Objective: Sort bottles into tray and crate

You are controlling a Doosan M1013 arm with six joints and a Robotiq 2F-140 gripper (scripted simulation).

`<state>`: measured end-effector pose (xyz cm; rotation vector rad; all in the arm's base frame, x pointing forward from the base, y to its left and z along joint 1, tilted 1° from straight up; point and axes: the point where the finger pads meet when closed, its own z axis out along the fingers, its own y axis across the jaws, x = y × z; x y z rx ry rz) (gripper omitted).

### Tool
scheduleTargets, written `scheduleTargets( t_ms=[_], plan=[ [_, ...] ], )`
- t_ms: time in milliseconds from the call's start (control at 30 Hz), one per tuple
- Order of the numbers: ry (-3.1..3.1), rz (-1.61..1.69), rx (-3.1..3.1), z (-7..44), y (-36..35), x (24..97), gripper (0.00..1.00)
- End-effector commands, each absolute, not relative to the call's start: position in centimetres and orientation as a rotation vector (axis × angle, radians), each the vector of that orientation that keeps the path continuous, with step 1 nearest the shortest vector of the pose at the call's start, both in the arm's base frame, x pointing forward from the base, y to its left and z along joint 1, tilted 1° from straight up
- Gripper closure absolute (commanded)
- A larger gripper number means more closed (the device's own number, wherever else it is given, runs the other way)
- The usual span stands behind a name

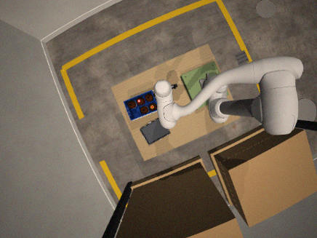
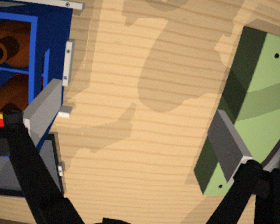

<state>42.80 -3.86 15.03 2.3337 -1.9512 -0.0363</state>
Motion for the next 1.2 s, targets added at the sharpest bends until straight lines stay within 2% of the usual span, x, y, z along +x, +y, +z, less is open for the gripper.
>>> scheduleTargets(
  t_ms=[0, 1167],
  plan=[
    [-1.96, -0.032, 2.338, 15.1, -3.8, 43.4, 0.0],
    [-2.032, -0.002, 2.37, 15.1, -2.5, 51.5, 0.0]
  ],
)
